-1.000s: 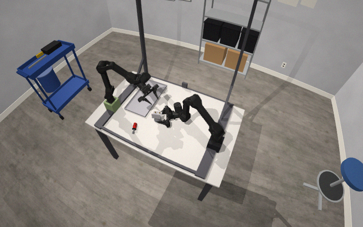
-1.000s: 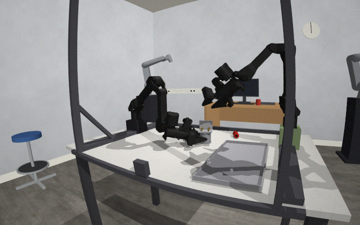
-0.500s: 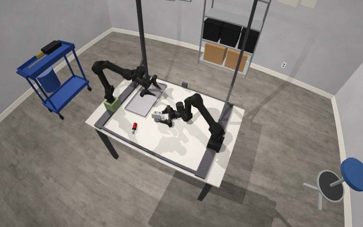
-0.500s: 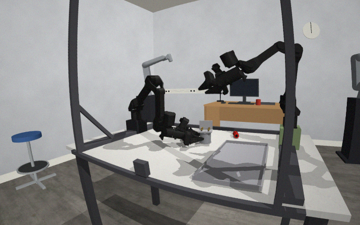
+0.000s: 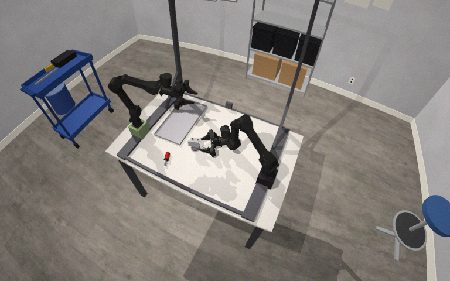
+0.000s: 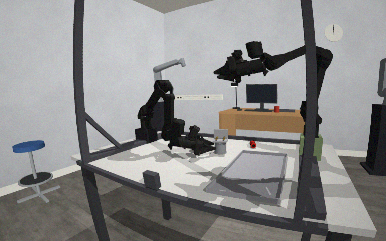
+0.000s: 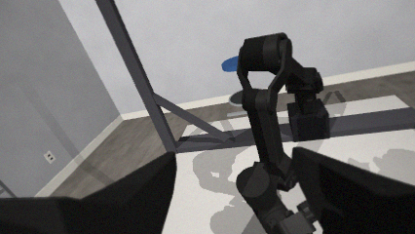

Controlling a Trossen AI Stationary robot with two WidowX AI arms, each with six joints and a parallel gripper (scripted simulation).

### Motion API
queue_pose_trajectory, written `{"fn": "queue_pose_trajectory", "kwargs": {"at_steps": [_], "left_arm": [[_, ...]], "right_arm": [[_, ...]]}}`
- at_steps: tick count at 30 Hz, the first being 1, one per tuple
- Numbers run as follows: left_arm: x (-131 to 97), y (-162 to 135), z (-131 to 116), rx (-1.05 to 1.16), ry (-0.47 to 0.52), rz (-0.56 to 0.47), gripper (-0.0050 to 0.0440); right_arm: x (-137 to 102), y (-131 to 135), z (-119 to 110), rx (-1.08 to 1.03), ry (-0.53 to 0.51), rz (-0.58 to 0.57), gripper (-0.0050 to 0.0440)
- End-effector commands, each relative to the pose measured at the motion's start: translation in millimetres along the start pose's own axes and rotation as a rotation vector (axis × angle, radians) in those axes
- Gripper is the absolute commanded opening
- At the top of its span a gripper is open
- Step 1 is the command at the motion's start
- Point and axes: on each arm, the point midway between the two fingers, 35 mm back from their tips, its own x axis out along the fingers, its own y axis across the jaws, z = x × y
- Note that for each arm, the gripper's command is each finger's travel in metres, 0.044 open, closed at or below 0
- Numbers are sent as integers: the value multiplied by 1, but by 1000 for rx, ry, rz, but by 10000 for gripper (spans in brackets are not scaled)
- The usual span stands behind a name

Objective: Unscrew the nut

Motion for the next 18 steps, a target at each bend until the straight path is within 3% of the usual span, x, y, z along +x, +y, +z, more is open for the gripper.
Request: {"fn": "queue_pose_trajectory", "kwargs": {"at_steps": [1, 3, 9, 18], "left_arm": [[-5, -5, 20, -41, -31, -3, 400], [-7, -5, 20, -41, -31, -3, 400], [-15, -4, 19, -41, -30, -3, 400], [-19, -4, 19, -41, -30, -3, 400]], "right_arm": [[-22, 16, 33, -65, -103, 84, 300], [-34, 25, 59, -104, -175, 127, 300], [-64, 43, 99, -234, -312, 235, 300], [-59, 43, 91, -231, -288, 232, 300]]}}
